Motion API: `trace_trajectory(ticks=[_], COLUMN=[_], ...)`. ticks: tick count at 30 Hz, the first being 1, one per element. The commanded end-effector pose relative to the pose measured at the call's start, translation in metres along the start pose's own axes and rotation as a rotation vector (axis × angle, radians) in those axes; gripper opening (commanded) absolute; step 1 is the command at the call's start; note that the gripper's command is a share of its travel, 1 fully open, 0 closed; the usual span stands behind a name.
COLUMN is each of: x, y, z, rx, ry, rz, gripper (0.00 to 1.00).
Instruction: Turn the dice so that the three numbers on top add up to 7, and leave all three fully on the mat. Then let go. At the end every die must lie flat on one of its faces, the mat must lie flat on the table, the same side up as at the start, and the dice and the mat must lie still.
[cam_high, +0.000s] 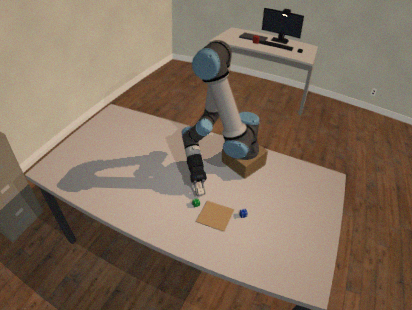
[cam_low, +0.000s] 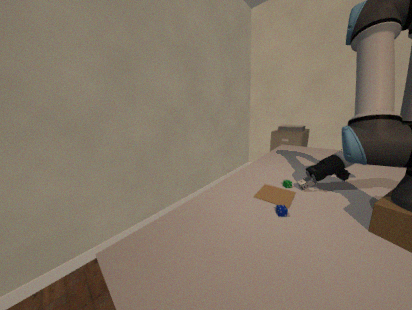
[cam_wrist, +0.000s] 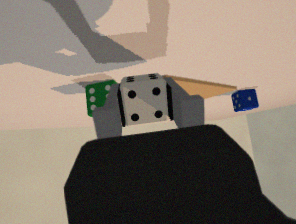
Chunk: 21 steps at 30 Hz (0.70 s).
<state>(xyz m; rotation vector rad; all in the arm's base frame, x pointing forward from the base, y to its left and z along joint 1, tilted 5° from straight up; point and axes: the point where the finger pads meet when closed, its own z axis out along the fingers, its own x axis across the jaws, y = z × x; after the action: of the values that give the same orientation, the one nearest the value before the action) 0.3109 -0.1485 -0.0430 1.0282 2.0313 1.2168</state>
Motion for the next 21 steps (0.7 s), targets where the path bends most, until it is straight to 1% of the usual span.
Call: trace_trajectory(ticks=[1,21], x=[-0.0002,-0.0002], y=[-0.0026,-0.0085], z=[0.0013,0.0045], rx=[0.000,0.000], ry=[0.000,0.000], rz=[0.000,0.000], gripper=[0.57,0.57])
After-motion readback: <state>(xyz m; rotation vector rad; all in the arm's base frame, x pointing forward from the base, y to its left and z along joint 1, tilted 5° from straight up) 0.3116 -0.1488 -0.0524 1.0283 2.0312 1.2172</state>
